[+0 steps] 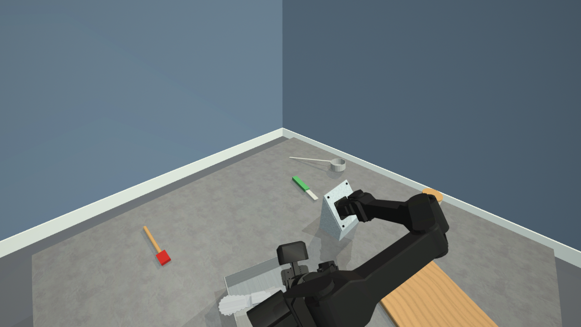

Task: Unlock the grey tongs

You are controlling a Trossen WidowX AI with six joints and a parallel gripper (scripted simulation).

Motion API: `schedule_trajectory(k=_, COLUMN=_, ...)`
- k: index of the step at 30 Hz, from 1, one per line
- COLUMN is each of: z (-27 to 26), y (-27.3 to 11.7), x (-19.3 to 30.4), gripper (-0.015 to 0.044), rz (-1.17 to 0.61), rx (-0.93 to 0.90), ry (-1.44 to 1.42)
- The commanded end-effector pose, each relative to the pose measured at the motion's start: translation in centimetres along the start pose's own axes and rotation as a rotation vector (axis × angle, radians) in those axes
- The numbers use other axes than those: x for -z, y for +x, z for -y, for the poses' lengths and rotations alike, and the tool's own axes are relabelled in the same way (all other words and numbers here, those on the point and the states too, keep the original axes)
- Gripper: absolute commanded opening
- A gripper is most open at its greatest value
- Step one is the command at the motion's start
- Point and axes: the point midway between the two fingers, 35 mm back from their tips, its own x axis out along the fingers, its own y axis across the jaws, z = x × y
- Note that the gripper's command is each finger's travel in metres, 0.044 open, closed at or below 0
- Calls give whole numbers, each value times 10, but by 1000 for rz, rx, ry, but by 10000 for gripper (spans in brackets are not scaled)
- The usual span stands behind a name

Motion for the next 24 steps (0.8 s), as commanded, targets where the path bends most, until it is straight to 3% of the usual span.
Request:
schedule_trajectory(k=1, z=0, y=-1, x=-1, gripper=-150, rz=3, rx=-8, ry=-12)
schedule_trajectory(k=7, z=0, y=1, x=-1, gripper=-150, rz=10, rx=48, ry=-10)
schedule_trajectory(k=24, z=-2, y=6, x=-5, gripper=-150, rz=13, rx=452, ry=-7)
